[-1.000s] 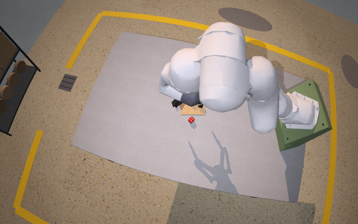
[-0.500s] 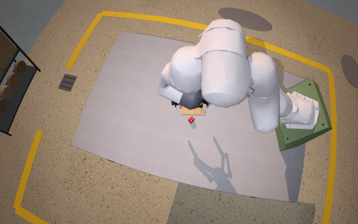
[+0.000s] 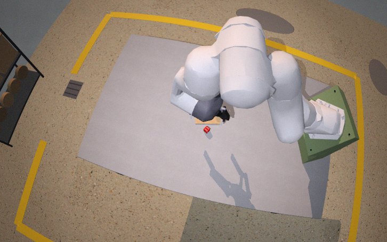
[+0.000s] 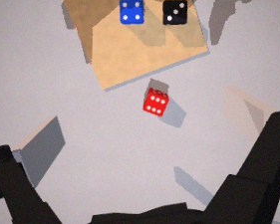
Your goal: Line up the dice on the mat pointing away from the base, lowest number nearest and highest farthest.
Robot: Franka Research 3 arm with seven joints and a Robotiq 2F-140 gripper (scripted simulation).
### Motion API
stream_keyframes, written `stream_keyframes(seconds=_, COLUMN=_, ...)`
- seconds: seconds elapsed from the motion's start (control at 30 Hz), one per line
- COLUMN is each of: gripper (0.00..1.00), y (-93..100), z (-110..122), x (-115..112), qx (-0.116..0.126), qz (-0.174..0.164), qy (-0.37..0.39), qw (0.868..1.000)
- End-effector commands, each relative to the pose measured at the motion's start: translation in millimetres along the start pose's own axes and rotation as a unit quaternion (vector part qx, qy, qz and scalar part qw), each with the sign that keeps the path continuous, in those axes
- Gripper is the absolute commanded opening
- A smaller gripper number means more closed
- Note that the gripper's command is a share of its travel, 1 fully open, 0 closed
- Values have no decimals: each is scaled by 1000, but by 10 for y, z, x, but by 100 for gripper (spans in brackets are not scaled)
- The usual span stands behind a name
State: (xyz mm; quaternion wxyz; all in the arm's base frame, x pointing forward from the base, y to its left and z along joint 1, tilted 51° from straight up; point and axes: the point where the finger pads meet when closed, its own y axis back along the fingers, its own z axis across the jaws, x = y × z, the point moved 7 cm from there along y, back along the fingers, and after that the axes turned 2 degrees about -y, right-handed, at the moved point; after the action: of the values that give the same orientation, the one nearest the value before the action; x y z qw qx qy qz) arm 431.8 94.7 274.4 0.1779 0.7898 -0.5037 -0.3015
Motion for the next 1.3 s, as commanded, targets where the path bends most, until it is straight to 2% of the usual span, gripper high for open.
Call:
stream_keyframes(seconds=0.0, gripper=100, y=19, z=-27, x=20, qx=-15, qz=4, qy=-68, qw=998)
stream_keyframes(seconds=0.33, gripper=100, y=25, z=22, x=-86, qx=-19, qz=7, qy=-172, qw=985)
stream_keyframes(seconds=0.5, gripper=100, y=32, z=53, x=-144, qx=-21, qz=9, qy=-230, qw=973)
stream_keyframes(seconds=0.6, gripper=100, y=32, z=55, x=-147, qx=-21, qz=9, qy=-232, qw=972)
stream_keyframes(seconds=0.67, gripper=100, y=35, z=70, x=-174, qx=-22, qz=11, qy=-259, qw=966)
stream_keyframes(seconds=0.73, gripper=100, y=36, z=73, x=-178, qx=-22, qz=11, qy=-263, qw=964)
stream_keyframes(seconds=0.77, gripper=25, y=36, z=73, x=-178, qx=-22, qz=11, qy=-263, qw=964)
stream_keyframes(seconds=1.27, gripper=25, y=36, z=73, x=-178, qx=-22, qz=11, qy=-263, qw=964)
